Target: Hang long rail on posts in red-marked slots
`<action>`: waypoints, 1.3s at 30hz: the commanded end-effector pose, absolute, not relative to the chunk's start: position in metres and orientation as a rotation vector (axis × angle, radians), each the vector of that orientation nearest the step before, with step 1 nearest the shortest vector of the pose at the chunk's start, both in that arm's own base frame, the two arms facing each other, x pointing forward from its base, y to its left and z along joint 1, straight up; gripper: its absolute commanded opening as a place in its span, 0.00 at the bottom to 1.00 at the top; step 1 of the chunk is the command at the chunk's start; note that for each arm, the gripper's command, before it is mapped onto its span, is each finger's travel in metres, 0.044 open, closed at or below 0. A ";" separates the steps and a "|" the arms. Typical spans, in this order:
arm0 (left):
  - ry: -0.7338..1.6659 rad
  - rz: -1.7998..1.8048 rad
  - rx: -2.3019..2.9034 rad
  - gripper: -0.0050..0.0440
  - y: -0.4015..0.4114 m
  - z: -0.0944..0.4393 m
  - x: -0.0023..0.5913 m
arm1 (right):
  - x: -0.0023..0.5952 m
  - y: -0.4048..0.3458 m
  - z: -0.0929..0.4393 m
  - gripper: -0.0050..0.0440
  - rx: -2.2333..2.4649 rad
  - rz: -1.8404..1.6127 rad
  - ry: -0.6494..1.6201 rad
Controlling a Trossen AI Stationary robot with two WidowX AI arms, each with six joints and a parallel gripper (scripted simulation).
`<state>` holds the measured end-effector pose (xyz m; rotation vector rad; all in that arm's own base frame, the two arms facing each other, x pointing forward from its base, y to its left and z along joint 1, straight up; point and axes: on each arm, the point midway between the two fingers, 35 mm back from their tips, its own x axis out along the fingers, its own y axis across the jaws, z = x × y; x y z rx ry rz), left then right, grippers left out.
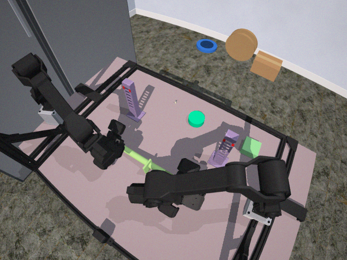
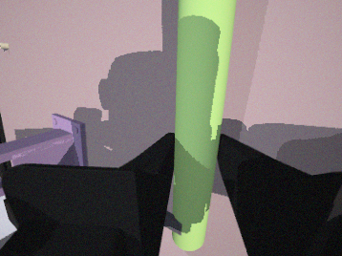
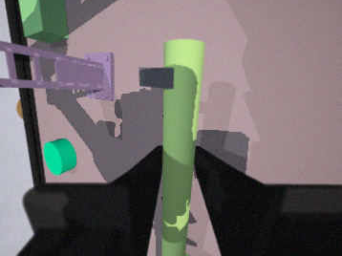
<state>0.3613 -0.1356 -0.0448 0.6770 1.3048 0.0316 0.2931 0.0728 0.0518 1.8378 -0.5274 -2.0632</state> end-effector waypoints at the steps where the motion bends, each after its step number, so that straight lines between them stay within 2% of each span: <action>1: 1.299 0.033 0.677 0.10 -0.135 -0.046 0.361 | 0.294 0.073 0.053 0.10 1.833 -2.069 -0.528; 7: 1.299 0.033 0.677 0.10 -0.136 -0.047 0.361 | 0.294 0.073 0.053 0.10 1.833 -2.069 -0.528; 16: 1.299 0.033 0.677 0.54 -0.136 -0.047 0.361 | 0.294 0.073 0.053 0.10 1.833 -2.069 -0.528; 18: 1.299 0.033 0.677 0.54 -0.136 -0.047 0.361 | 0.294 0.073 0.053 0.10 1.833 -2.069 -0.528; 27: 1.299 0.033 0.677 0.98 -0.136 -0.046 0.361 | 0.293 0.073 0.052 0.10 1.833 -2.069 -0.528; 35: 1.299 0.033 0.677 1.00 -0.139 -0.038 0.359 | 0.293 0.073 0.052 0.10 1.833 -2.069 -0.528; 39: 1.299 0.033 0.678 1.00 -0.148 -0.016 0.350 | 0.293 0.073 0.052 0.10 1.833 -2.069 -0.528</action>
